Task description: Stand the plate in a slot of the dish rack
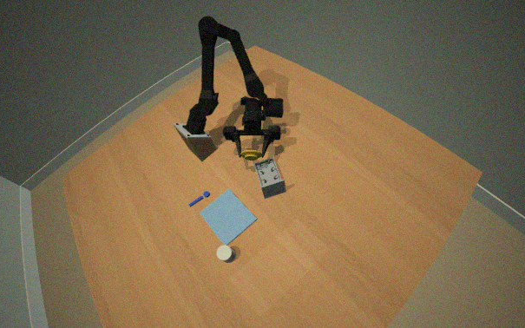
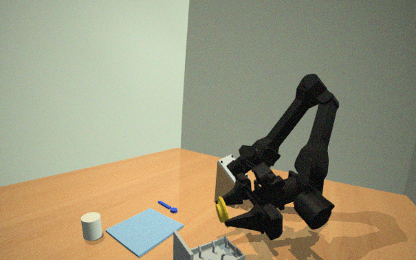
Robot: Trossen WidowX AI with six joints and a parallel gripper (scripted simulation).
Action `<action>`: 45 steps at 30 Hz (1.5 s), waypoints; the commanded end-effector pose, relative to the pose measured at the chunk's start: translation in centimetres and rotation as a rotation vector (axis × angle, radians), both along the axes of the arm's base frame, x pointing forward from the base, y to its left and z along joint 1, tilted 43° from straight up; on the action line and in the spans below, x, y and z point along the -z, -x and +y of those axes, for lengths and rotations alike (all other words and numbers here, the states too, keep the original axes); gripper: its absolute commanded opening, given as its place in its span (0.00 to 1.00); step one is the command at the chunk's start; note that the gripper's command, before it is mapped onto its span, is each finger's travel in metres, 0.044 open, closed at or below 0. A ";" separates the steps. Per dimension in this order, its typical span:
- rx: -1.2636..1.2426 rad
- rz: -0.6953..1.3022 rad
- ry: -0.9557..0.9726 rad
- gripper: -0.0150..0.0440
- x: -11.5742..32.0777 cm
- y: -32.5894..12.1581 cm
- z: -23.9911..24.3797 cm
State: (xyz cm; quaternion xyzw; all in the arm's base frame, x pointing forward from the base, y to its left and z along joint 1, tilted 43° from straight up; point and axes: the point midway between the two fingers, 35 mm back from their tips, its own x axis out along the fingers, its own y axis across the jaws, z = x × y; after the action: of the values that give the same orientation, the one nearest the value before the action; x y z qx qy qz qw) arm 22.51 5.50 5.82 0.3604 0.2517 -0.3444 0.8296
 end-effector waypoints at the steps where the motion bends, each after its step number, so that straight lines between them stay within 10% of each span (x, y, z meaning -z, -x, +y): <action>1: -0.025 -0.088 0.018 0.25 -0.6 0.1 0.5; 45: -0.104 -0.349 0.047 0.25 0.4 -0.9 3.6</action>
State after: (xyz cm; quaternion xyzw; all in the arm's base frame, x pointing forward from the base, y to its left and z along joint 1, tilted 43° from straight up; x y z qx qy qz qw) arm 23.11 9.04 6.06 0.3861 0.1117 -0.2375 0.8844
